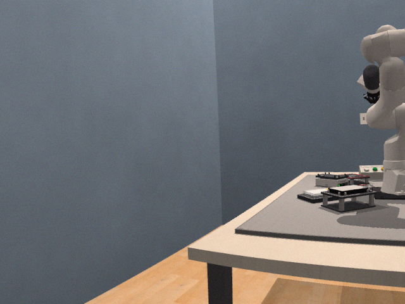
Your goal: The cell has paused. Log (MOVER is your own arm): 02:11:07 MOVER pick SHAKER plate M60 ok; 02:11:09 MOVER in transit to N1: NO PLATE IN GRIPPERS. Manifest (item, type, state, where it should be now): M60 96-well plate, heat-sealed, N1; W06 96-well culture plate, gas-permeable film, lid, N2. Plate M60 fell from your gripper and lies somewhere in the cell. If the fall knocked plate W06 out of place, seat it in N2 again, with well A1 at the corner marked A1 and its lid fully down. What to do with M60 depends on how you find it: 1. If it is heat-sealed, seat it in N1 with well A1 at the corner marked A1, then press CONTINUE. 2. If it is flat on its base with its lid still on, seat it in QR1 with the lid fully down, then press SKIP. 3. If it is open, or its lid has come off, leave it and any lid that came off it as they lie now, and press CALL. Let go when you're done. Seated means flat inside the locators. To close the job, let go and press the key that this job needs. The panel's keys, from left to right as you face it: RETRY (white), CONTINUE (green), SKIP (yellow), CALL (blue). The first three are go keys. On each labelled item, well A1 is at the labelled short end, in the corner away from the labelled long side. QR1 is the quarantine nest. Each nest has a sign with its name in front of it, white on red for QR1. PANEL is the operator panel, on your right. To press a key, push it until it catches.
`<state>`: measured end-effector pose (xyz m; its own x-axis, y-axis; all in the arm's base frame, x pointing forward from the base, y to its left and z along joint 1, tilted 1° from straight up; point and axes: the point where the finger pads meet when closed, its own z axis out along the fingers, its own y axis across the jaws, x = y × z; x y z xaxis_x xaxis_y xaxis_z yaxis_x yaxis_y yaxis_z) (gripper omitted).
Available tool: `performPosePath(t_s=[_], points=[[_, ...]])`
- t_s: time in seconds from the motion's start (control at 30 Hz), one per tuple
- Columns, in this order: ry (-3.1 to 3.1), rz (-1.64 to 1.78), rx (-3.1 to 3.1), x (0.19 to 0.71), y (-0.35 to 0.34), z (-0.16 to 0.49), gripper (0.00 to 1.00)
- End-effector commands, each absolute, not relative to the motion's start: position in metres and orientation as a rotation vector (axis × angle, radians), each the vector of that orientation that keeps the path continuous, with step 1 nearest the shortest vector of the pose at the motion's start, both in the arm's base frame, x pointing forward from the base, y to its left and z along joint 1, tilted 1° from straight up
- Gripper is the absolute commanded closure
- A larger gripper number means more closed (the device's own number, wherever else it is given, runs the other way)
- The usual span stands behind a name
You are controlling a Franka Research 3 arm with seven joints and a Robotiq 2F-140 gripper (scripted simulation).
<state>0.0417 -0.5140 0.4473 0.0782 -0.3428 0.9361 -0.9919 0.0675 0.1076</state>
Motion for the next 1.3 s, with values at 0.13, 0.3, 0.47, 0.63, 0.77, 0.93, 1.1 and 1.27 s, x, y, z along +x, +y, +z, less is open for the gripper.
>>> performPosePath(t_s=[0.13,0.3,0.47,0.63,0.77,0.93,1.1,1.27], points=[[-1.404,0.979,1.519,0.075,-0.496,0.379,0.9],[-1.445,0.92,1.652,0.081,-0.476,0.324,0.9],[-1.482,0.879,1.726,0.082,-0.461,0.293,0.9],[-1.555,0.806,1.833,0.079,-0.432,0.247,0.9],[-1.617,0.749,1.904,0.076,-0.41,0.218,0.9],[-1.688,0.685,1.971,0.071,-0.383,0.19,0.9],[-1.724,0.652,2.001,0.069,-0.37,0.178,0.9],[-1.77,0.61,2.037,0.066,-0.353,0.164,0.9]])
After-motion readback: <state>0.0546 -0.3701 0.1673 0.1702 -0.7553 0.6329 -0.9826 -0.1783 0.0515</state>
